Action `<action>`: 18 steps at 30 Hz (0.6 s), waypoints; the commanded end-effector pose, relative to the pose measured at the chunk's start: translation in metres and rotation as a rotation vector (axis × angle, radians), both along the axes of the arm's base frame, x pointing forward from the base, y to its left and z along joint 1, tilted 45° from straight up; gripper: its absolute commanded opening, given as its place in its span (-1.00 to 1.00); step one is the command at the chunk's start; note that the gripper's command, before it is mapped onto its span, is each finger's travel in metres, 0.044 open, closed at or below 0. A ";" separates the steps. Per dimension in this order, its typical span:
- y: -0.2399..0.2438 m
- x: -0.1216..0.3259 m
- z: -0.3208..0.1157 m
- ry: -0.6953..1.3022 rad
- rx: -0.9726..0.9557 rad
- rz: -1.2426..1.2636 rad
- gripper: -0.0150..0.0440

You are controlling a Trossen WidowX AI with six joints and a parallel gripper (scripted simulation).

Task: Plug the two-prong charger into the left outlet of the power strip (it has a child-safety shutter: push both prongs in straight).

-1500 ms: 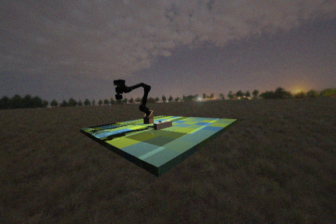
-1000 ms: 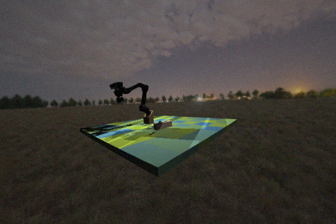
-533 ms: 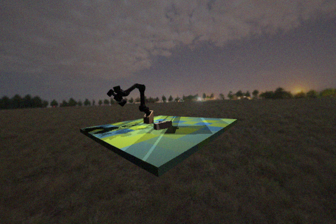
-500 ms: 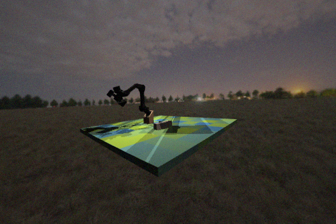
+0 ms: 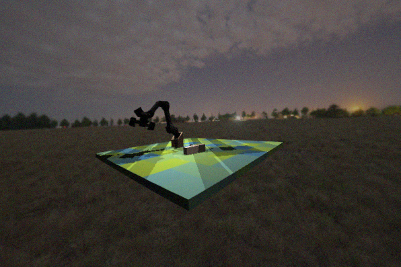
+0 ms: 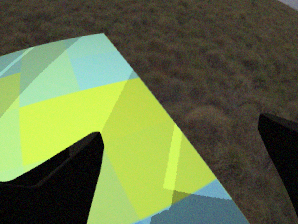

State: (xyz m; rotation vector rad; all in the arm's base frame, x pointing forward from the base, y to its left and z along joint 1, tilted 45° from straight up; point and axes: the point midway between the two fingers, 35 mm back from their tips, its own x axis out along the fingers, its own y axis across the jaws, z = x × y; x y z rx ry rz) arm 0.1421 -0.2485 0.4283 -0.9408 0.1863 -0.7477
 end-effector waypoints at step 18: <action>-0.019 0.061 -0.090 -0.096 0.553 0.045 1.00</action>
